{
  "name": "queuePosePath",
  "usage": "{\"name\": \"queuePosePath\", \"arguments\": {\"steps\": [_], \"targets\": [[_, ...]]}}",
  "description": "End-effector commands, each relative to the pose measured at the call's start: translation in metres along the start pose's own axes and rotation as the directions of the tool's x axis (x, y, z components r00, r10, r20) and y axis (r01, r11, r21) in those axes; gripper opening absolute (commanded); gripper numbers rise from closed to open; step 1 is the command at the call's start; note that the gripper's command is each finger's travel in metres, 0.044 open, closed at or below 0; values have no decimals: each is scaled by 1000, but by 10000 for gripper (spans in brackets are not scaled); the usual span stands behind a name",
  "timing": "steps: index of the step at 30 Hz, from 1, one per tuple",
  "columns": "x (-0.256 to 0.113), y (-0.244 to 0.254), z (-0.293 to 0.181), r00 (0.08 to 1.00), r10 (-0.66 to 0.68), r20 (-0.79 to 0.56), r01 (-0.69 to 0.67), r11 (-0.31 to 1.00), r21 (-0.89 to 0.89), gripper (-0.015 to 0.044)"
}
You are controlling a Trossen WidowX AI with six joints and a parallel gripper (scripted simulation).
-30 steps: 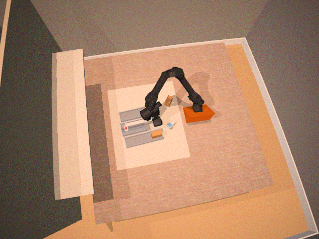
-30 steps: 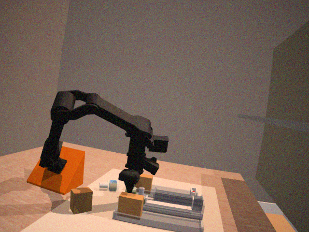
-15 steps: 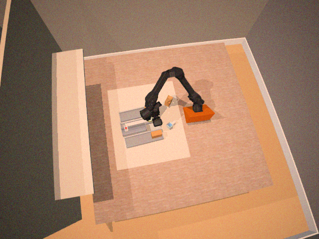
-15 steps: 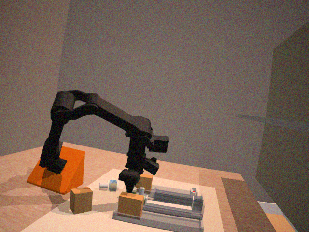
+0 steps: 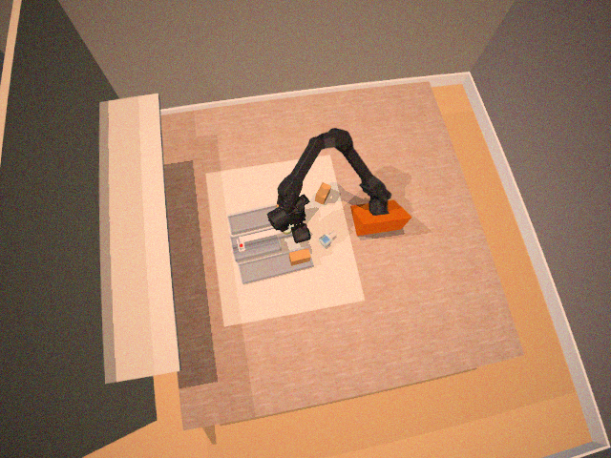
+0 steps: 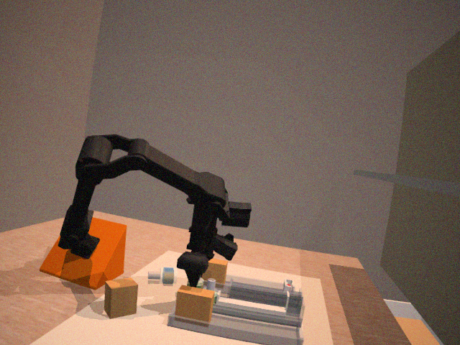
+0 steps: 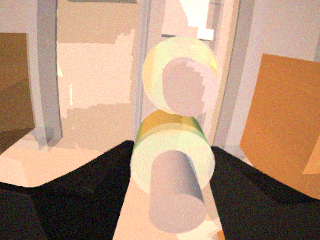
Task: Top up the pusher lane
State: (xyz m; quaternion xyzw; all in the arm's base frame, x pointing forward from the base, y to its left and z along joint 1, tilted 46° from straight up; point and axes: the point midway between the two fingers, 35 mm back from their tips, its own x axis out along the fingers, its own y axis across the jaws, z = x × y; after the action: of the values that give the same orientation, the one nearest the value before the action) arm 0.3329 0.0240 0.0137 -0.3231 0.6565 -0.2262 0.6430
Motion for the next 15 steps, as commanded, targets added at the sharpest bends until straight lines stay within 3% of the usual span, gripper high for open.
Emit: {"name": "queuePosePath", "arguments": {"steps": [1,15], "targets": [[-2,-2,8,1000,-4,22,4,1000,15,0],[-2,-2,9,1000,-4,22,4,1000,15,0]]}}
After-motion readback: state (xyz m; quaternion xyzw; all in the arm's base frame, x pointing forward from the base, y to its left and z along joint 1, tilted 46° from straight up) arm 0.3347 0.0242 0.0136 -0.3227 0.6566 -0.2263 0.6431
